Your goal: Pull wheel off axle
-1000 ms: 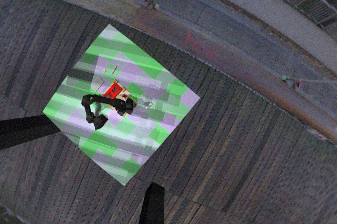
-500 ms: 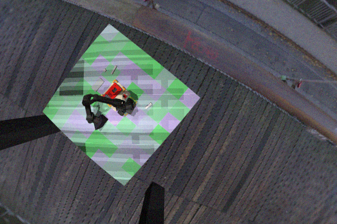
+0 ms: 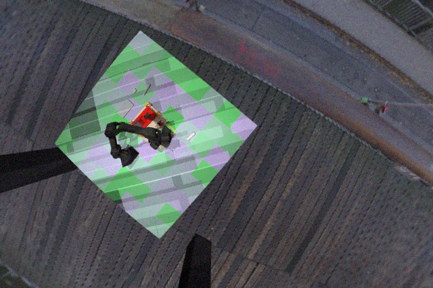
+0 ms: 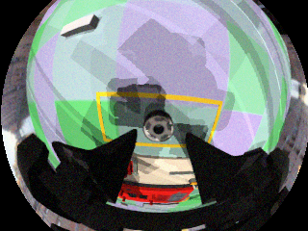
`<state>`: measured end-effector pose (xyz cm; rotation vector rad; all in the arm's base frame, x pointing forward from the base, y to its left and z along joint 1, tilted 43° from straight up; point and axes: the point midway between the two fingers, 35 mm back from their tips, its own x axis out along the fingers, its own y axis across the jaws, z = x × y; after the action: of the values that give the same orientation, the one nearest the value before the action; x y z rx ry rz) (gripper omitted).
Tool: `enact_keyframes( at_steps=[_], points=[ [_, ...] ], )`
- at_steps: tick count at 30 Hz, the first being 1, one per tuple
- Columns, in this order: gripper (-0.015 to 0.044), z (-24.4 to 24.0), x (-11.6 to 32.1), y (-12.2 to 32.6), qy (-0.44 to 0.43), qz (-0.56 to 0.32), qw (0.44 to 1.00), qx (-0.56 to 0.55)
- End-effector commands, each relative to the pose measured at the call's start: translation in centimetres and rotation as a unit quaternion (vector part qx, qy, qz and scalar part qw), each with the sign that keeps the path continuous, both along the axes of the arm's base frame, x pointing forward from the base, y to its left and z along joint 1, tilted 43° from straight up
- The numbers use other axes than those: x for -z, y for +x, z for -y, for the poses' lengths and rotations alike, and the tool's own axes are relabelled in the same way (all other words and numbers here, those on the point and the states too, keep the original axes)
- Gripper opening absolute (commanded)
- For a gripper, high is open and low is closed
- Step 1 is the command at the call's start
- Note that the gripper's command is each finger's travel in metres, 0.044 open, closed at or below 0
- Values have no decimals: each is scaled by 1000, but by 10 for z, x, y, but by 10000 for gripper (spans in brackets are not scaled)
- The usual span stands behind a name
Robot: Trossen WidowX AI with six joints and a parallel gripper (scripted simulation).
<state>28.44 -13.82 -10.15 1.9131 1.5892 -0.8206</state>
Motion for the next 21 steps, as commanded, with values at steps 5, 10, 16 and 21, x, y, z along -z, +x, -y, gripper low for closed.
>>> enact_keyframes(
  at_steps=[5,10,16,21],
  points=[
    [300,28,-30,-3,-6,5,1000,1],
    [431,27,-51,-39,-8,5,1000,6],
    [440,19,-83,-86,-5,2,1000,1],
    [440,19,-83,-86,-5,2,1000,1]
  ],
)
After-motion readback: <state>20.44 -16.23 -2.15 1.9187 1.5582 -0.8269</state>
